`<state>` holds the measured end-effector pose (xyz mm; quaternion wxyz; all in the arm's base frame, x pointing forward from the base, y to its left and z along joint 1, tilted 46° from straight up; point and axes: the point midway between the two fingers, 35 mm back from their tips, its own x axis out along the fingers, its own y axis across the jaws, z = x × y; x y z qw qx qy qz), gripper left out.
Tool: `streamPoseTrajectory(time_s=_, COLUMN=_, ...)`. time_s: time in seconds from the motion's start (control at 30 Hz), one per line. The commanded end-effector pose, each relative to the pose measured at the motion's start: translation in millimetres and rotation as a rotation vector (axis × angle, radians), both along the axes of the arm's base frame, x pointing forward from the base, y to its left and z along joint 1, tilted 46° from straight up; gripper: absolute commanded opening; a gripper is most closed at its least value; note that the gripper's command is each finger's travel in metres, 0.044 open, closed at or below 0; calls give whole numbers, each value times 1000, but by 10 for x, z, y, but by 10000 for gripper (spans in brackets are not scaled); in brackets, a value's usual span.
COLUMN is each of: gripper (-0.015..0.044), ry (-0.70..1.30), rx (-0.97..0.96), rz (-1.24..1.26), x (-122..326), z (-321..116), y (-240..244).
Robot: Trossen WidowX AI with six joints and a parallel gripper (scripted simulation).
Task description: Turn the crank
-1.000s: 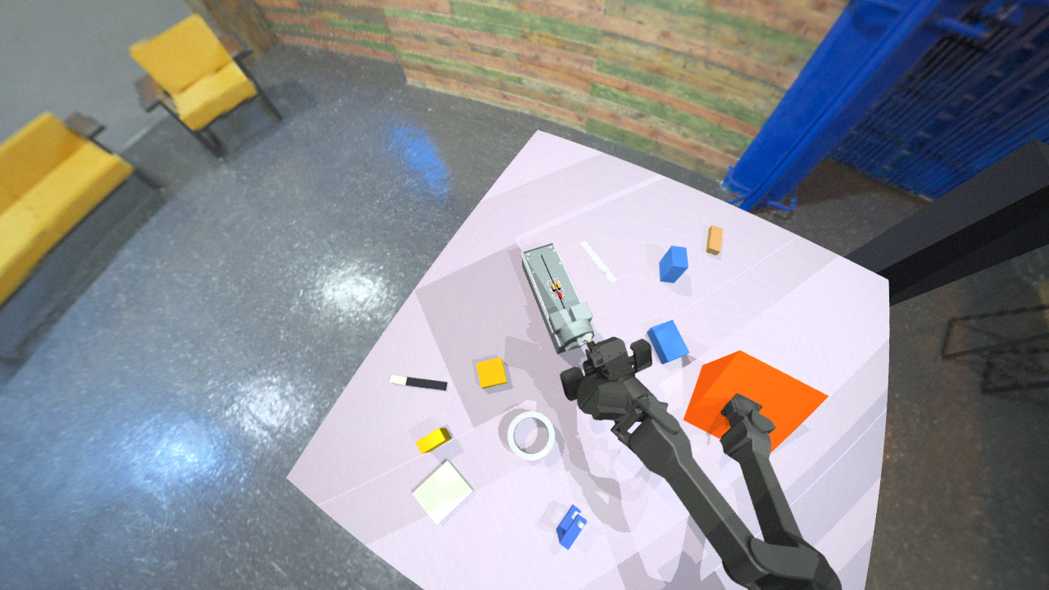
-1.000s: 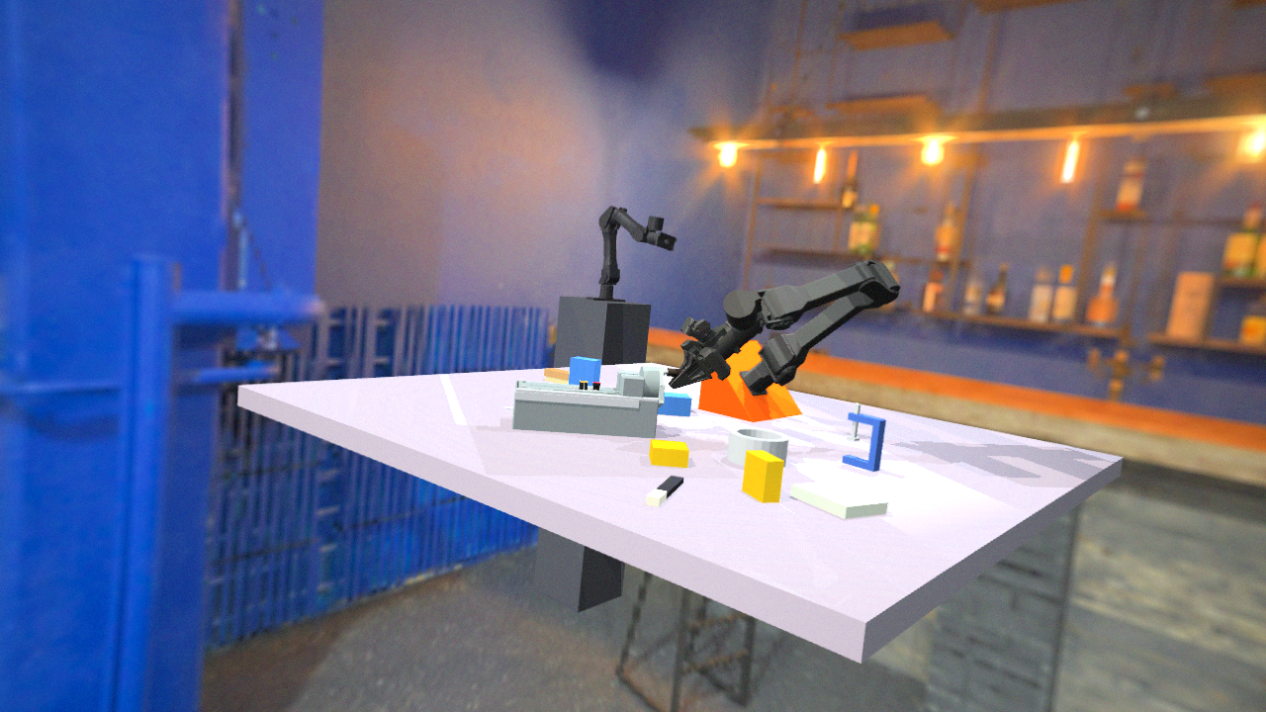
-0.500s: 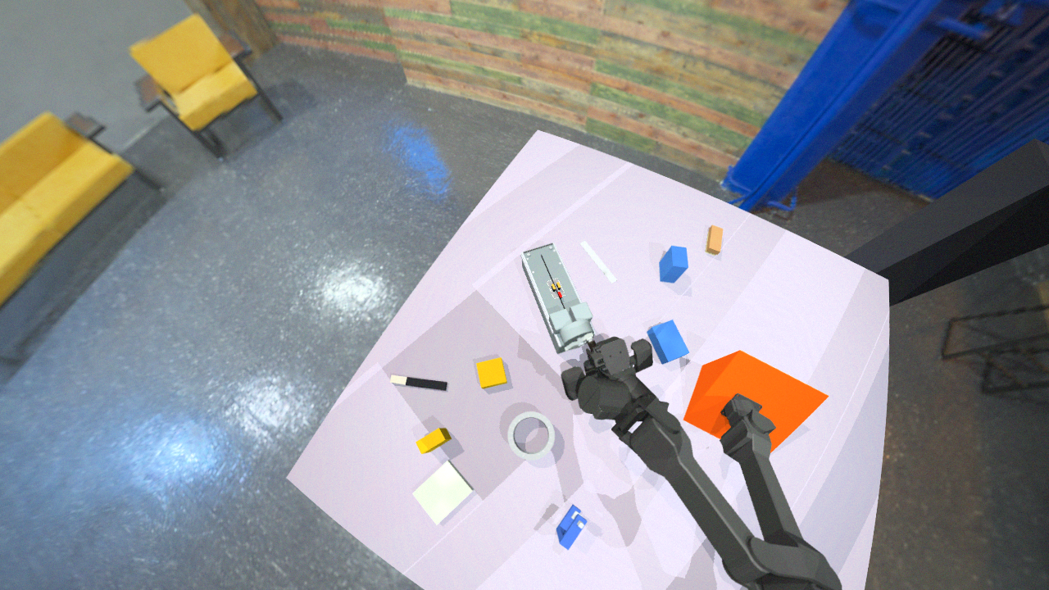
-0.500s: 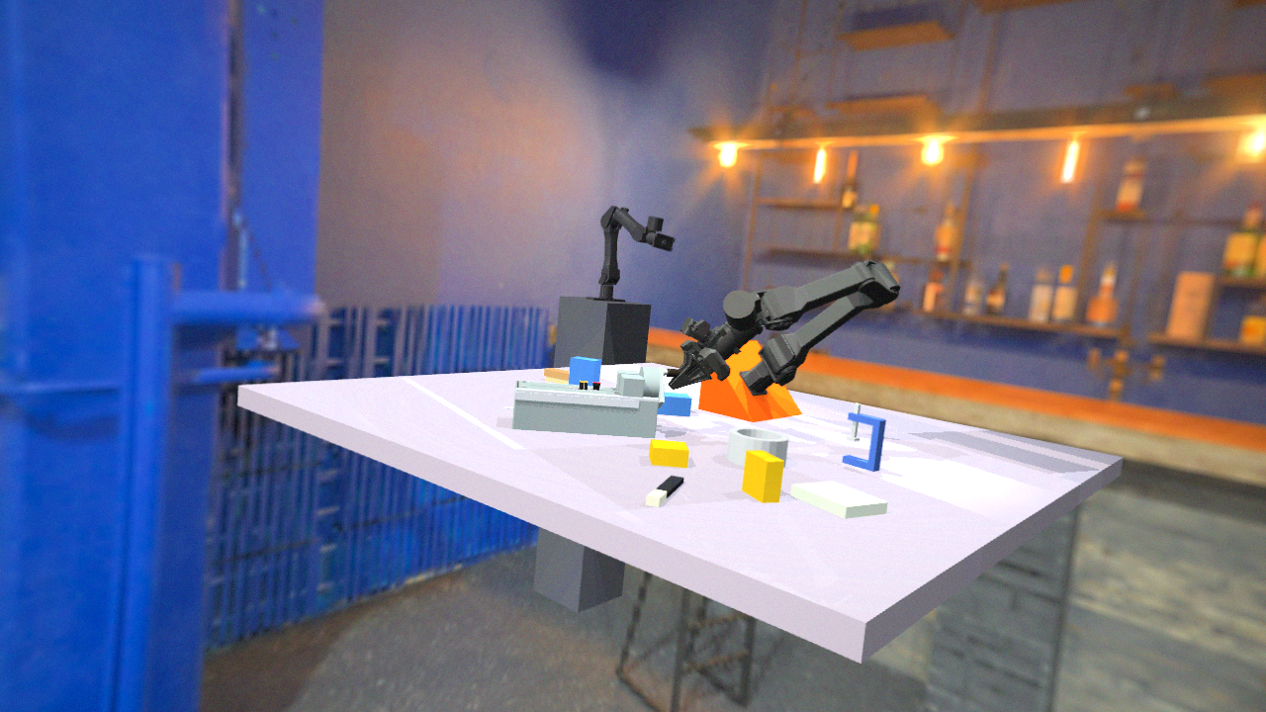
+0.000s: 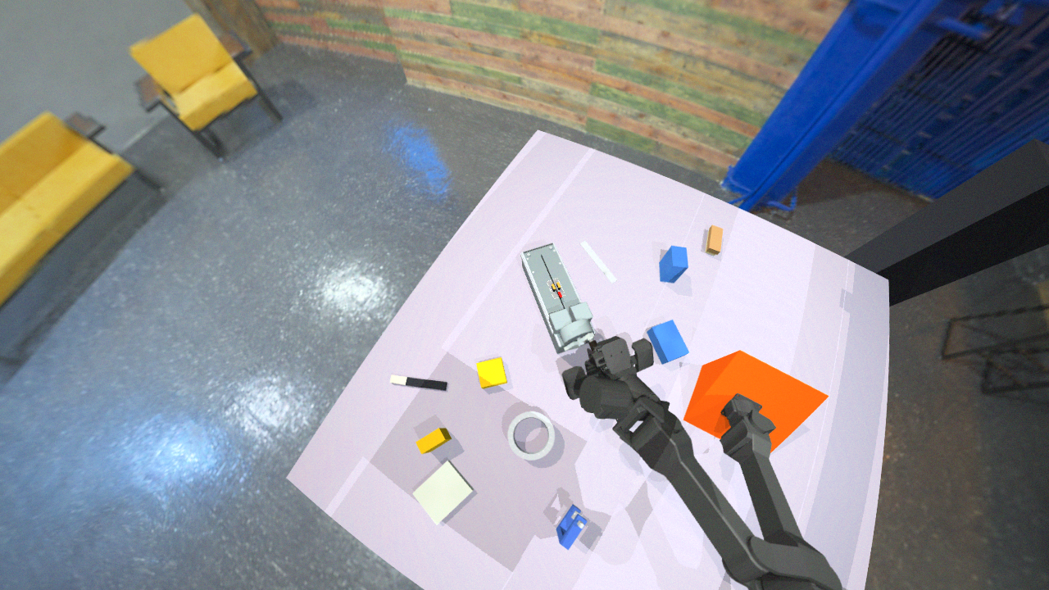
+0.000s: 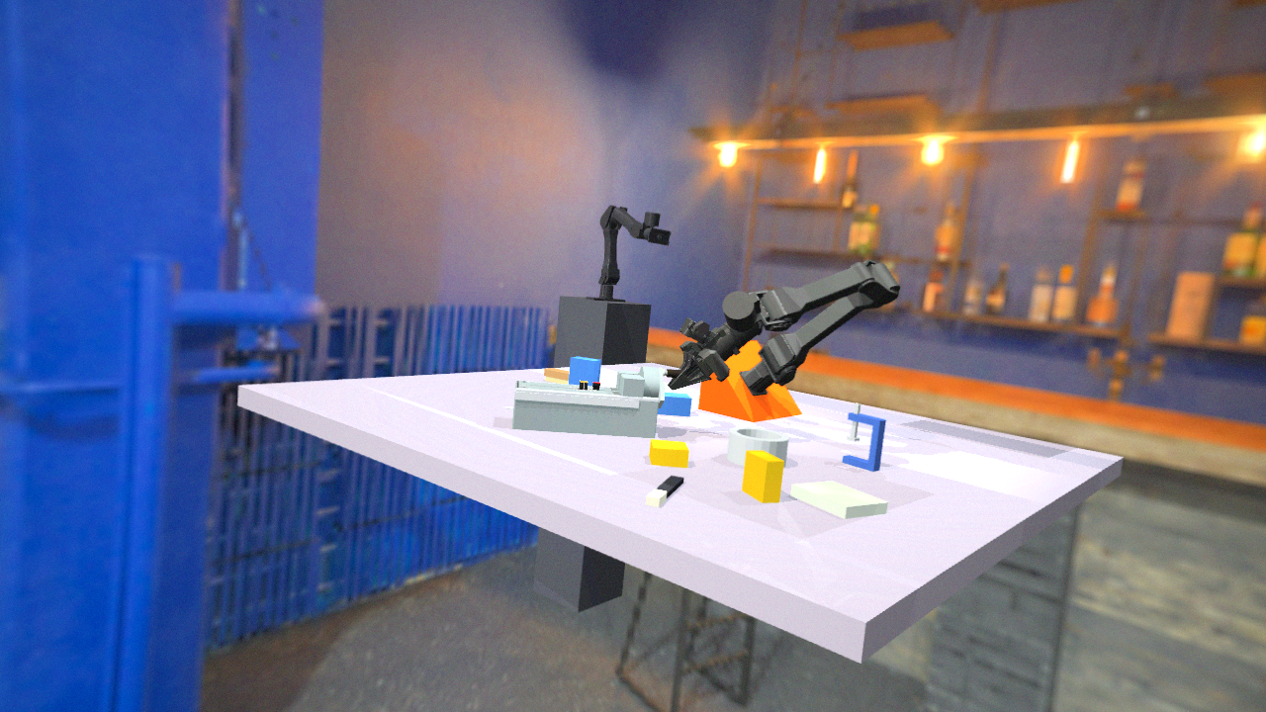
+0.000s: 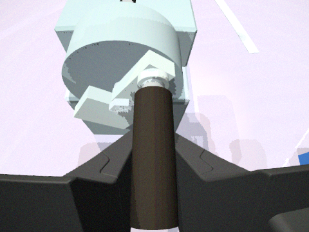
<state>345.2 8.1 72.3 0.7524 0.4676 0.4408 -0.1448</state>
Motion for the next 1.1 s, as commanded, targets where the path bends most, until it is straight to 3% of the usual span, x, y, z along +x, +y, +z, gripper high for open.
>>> streamPoseTrajectory(time_s=0.0, gripper=0, ry=22, rx=-4, rz=-3, x=-47, z=-81, y=-1)
streamPoseTrajectory(time_s=1.07, gripper=0, ry=22, rx=-4, rz=-3, x=-71, z=-172, y=45)
